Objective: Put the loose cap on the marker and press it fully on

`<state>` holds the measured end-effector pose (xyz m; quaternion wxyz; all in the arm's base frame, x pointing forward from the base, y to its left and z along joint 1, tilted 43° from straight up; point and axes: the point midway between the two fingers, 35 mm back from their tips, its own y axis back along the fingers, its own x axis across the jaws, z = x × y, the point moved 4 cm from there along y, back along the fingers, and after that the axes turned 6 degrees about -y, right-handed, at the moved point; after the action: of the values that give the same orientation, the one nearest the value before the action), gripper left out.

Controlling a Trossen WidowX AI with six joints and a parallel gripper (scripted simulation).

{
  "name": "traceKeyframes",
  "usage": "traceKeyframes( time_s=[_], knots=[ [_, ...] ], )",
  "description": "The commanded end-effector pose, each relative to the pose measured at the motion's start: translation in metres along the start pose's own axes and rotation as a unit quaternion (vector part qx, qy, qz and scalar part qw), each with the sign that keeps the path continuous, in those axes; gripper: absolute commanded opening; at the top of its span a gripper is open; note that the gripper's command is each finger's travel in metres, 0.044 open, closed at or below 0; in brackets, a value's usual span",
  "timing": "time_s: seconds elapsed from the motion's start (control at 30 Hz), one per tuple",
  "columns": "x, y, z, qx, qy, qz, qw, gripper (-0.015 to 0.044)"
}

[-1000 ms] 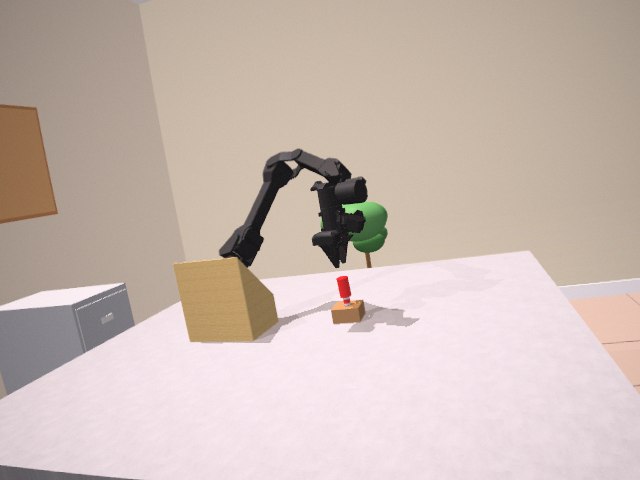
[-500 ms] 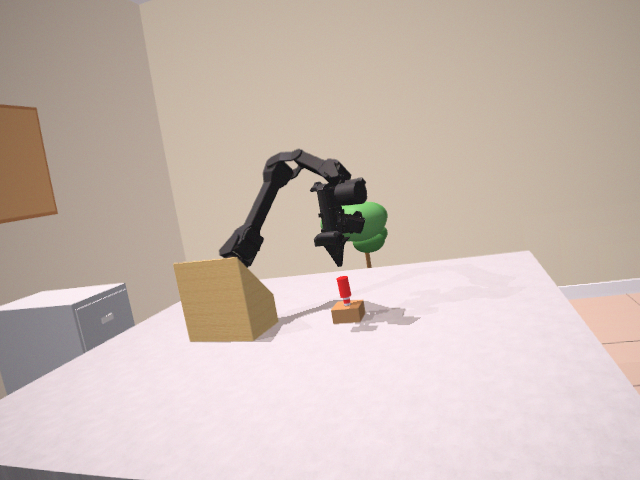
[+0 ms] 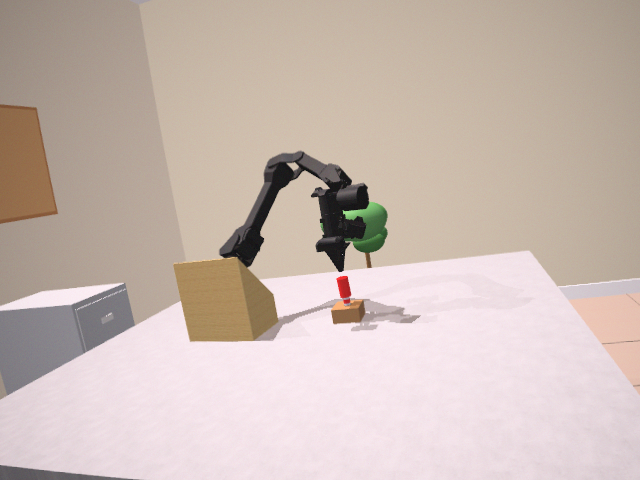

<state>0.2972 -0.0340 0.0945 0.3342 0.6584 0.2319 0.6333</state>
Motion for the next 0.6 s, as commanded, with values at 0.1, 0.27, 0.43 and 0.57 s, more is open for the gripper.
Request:
traceKeyframes(
  time_s=[0.1,0.27,0.43,0.57],
  knots=[
    [0.000,-0.011,-0.001,0.000,-0.003,0.003,1.000,0.0000],
    [0.000,-0.019,-0.001,0.000,-0.003,0.003,1.000,0.0000],
    [0.000,-0.026,0.000,0.000,-0.003,0.003,1.000,0.0000],
    [0.000,-0.021,0.001,-0.004,0.001,0.001,1.000,0.0000]
  ],
)
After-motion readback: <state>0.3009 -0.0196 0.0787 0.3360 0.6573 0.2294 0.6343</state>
